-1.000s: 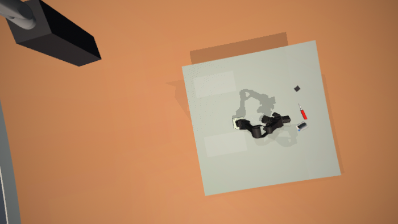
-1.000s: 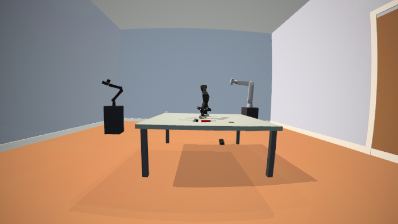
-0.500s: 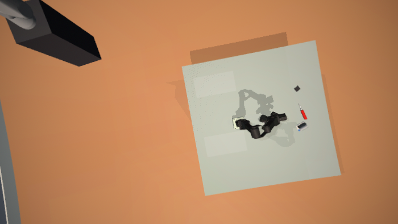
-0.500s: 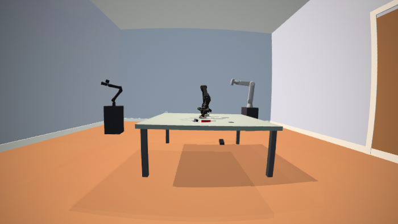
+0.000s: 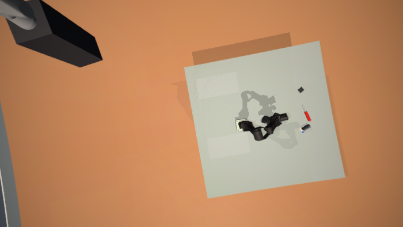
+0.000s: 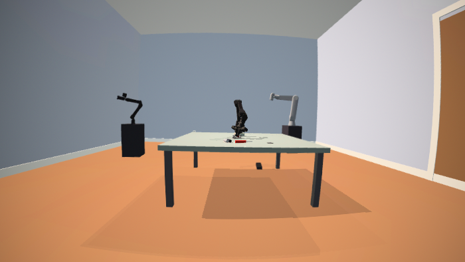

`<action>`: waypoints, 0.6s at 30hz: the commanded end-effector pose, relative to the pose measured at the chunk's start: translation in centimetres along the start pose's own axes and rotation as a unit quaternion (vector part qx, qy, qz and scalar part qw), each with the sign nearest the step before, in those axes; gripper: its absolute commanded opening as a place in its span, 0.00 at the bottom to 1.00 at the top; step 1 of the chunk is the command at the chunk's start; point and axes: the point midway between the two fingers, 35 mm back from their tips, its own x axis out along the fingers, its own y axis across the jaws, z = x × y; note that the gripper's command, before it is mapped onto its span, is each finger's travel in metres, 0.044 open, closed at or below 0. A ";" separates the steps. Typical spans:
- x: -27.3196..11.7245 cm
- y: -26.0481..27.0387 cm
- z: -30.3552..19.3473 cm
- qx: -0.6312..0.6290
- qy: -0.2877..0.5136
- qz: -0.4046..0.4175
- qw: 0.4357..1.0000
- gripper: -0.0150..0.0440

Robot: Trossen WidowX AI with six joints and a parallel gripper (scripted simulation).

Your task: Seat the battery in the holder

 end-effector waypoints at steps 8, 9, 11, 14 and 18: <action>-0.4 0.0 1.0 0.001 0.001 0.000 1.000 0.39; -0.5 0.0 1.1 0.001 0.001 0.001 1.000 0.39; -0.5 0.1 1.3 0.001 0.001 0.001 1.000 0.39; -0.7 0.1 1.5 0.001 0.001 0.001 1.000 0.39; -0.7 0.1 1.6 0.001 -0.002 0.001 1.000 0.39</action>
